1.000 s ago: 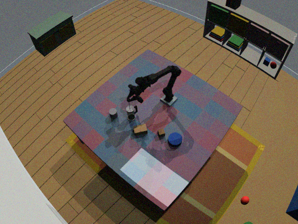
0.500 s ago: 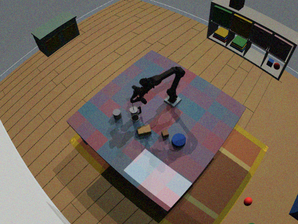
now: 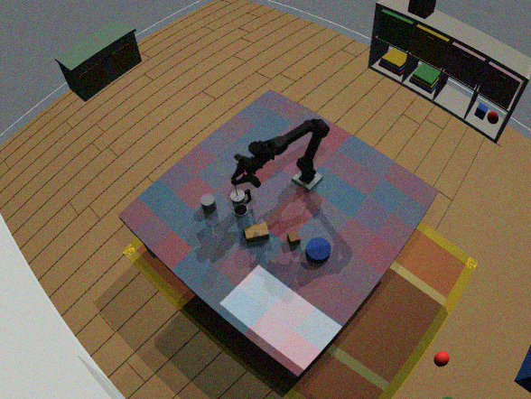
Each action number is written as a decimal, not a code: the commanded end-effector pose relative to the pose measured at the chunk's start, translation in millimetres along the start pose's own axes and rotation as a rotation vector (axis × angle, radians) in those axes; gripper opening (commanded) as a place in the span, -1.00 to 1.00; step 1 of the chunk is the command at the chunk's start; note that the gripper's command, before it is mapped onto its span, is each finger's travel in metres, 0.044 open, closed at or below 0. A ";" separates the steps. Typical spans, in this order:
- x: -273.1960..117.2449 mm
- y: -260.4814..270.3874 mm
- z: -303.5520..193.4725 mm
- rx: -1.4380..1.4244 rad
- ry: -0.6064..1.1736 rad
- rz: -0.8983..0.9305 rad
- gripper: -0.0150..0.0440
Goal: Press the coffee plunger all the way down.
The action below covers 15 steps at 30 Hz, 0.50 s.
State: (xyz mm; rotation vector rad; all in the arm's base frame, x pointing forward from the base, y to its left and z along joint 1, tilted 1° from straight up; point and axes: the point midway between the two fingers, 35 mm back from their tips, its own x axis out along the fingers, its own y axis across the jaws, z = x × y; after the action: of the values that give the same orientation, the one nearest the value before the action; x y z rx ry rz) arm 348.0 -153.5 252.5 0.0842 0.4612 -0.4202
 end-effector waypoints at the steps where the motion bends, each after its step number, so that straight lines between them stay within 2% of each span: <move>1: 12.1 0.3 -24.2 0.001 0.055 0.002 -0.08; 15: 24.3 0.3 -43.7 0.001 0.055 0.002 -0.08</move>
State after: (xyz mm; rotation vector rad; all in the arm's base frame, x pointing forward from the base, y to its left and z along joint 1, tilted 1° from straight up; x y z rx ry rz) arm 351.3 -155.5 234.4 0.0811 0.4429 -0.4221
